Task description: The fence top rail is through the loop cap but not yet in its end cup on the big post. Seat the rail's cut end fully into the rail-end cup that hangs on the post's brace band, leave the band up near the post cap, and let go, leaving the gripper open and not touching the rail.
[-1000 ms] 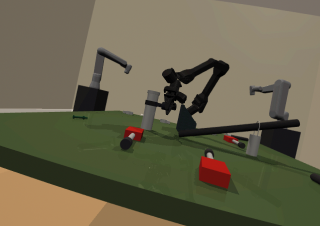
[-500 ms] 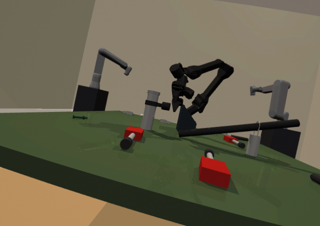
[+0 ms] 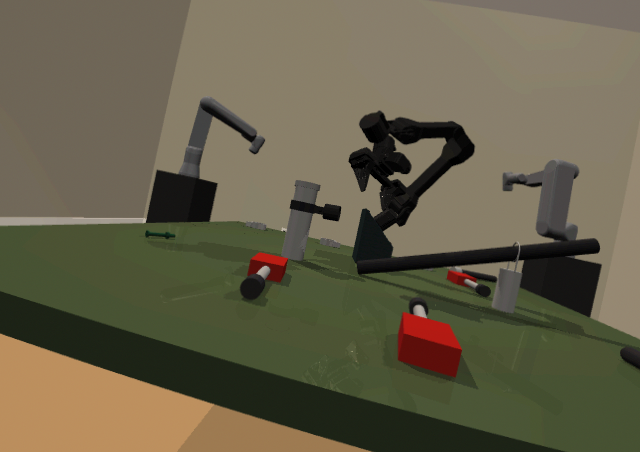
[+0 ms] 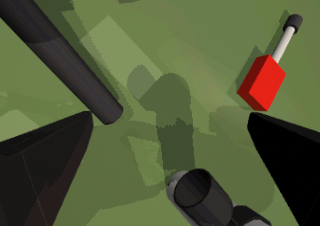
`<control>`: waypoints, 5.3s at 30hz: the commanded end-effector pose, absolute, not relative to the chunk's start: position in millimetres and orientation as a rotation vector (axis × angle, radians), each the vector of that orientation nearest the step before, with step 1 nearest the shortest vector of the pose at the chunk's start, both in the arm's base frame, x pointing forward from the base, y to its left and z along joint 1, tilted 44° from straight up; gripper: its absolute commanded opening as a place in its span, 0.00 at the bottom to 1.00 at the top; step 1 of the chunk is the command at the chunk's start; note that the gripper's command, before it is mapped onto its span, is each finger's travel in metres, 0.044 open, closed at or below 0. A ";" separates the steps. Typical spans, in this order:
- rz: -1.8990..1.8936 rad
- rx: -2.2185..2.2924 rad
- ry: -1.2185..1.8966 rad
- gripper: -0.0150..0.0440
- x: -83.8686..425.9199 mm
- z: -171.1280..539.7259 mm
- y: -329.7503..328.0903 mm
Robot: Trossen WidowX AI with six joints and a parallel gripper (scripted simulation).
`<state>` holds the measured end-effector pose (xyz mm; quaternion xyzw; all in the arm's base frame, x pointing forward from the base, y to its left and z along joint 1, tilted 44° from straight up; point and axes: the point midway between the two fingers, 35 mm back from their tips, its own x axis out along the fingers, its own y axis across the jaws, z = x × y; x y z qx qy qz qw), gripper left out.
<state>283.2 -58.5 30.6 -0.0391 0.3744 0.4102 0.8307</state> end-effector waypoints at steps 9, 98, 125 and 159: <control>0.594 0.573 1.033 1.00 276.8 113.4 -42.9; 1.570 -0.591 0.696 1.00 271.7 -1.2 133.3; 1.555 -0.630 0.725 0.25 275.5 4.2 118.3; 1.503 -0.839 0.935 0.25 279.7 24.0 42.9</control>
